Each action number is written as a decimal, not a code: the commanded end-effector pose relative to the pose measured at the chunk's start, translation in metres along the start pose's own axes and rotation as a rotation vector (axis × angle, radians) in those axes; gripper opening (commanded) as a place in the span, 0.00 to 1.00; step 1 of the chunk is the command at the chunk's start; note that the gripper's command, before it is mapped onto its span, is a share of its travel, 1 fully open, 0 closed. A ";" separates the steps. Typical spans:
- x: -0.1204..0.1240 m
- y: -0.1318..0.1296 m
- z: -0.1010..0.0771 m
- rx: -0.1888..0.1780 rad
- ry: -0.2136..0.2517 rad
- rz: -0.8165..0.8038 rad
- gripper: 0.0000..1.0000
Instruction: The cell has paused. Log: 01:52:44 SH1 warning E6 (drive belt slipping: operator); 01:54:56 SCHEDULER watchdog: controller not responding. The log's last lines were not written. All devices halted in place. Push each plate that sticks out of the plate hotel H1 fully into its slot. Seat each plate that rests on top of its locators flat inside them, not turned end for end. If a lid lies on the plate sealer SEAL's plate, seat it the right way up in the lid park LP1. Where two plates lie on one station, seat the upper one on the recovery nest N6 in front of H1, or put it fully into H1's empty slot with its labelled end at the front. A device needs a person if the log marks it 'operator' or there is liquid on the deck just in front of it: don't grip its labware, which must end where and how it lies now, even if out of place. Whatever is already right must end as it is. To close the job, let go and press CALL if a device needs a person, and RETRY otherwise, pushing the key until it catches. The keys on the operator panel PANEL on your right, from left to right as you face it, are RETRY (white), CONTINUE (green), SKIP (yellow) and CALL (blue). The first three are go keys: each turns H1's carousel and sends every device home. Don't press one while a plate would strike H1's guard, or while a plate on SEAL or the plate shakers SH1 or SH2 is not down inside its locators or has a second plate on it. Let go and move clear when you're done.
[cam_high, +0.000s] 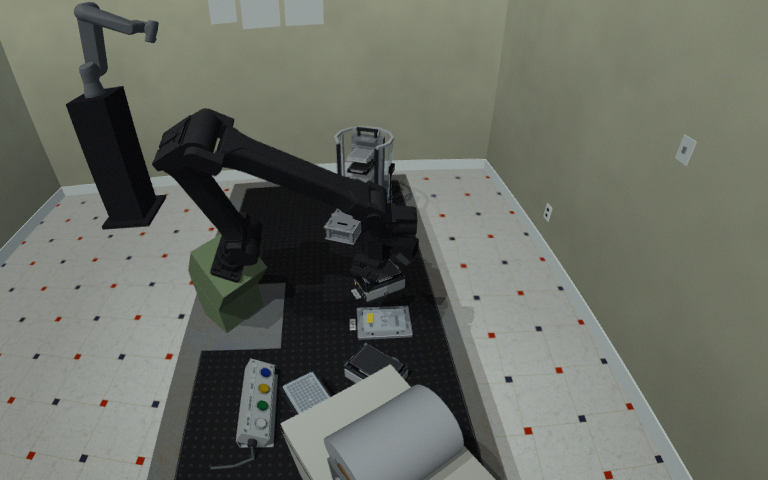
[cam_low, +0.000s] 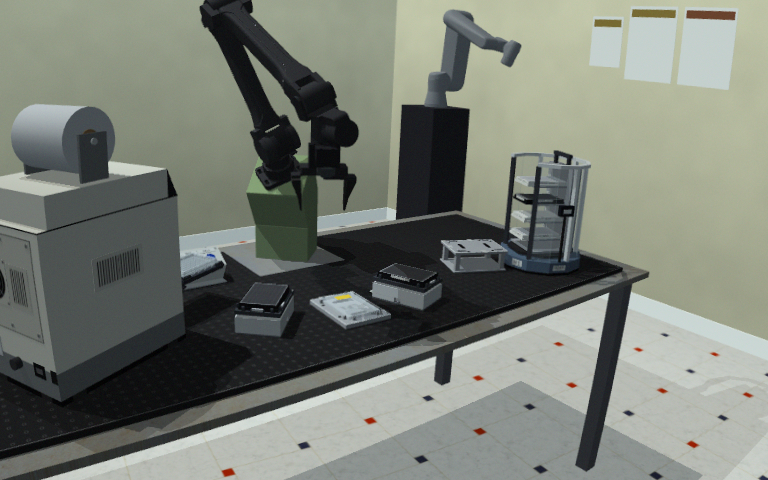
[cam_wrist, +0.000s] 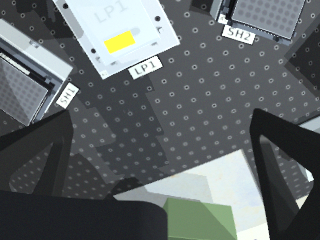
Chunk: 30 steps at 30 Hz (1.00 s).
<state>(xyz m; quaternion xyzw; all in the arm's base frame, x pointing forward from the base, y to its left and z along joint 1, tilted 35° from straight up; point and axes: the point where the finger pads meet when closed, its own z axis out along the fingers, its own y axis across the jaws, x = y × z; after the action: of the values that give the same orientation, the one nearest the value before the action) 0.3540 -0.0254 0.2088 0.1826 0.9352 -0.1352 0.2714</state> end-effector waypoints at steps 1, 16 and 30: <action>-0.002 -0.007 -0.001 -0.004 -0.017 0.005 1.00; 0.007 -0.056 -0.001 -0.001 -0.020 0.003 1.00; 0.015 -0.095 -0.002 0.003 -0.021 0.034 1.00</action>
<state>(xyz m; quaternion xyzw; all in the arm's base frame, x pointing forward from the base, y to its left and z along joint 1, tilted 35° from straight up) 0.3070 -0.0981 0.2138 0.1987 0.9321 -0.1306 0.2730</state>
